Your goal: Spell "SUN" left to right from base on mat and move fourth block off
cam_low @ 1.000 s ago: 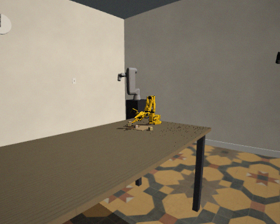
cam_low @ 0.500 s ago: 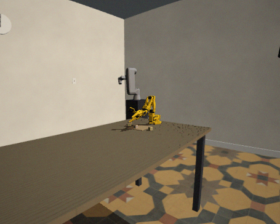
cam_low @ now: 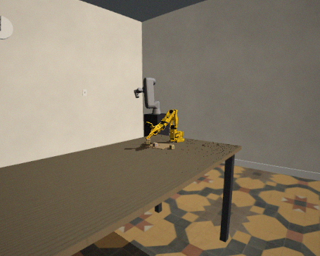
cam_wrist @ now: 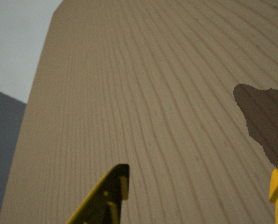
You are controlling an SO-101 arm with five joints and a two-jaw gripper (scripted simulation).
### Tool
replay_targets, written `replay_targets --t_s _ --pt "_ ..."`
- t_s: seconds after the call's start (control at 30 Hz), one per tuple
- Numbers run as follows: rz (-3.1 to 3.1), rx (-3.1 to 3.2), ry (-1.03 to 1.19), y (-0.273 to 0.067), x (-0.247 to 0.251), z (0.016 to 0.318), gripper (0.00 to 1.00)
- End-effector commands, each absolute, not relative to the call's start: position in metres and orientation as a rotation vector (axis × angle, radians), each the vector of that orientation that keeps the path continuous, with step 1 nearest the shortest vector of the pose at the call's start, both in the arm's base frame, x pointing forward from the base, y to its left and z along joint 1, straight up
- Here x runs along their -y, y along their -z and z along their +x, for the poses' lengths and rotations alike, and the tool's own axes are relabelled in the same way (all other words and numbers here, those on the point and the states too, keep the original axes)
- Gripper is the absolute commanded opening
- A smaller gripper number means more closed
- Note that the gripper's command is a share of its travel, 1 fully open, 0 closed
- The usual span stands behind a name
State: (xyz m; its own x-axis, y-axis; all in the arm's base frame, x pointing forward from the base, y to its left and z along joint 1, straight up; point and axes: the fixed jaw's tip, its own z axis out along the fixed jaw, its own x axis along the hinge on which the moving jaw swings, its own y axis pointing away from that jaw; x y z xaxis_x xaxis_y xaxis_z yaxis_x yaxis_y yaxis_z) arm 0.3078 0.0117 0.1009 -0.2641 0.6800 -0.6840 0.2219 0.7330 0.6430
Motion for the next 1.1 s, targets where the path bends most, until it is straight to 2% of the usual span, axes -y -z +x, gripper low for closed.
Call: replay_targets --t_s 0.0,1.07 --pt "0.538 -2.047 -0.347 -0.139 -0.016 0.314 0.32" --pt "0.339 -2.378 -0.184 -0.169 -0.017 0.255 0.32"
